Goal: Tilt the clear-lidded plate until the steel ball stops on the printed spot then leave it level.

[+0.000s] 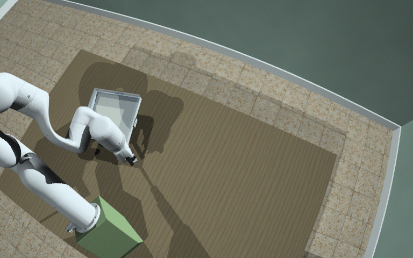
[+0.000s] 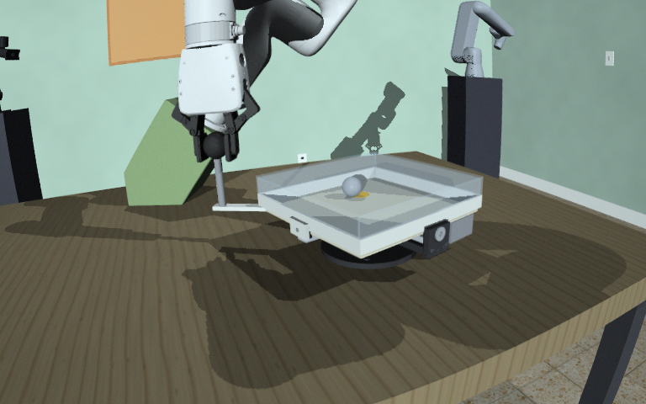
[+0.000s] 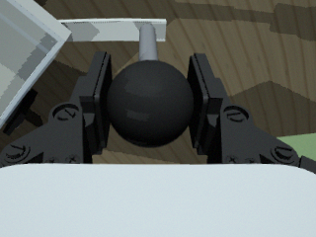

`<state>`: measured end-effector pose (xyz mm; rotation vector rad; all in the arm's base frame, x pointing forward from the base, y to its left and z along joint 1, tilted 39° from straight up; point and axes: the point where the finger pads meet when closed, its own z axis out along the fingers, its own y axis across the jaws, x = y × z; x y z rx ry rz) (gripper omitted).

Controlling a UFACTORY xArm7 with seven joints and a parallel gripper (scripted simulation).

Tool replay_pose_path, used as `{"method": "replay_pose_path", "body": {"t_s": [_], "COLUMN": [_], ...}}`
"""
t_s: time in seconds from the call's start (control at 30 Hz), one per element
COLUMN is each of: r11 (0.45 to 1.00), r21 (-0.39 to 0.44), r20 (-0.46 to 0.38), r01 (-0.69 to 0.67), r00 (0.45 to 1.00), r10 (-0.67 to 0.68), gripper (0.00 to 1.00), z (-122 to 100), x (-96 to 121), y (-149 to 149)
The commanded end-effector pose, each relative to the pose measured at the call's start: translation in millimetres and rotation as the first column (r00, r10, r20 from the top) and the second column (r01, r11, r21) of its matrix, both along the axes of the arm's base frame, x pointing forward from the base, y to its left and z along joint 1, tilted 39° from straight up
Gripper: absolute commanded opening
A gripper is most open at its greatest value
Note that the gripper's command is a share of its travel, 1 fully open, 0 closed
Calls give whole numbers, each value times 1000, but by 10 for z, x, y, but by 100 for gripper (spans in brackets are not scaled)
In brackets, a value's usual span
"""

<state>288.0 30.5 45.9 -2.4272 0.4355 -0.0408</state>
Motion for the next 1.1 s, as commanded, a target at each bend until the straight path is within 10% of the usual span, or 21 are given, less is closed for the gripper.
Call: {"method": "replay_pose_path", "body": {"t_s": [0.0, 1.07], "r11": [1000, 1000], "r21": [-2, -2], "r20": [1, 1], "r01": [1, 1], "r00": [1000, 1000], "r10": [-1, -1], "gripper": [0, 0], "z": [-6, 23], "x": [7, 18], "y": [-6, -19]}}
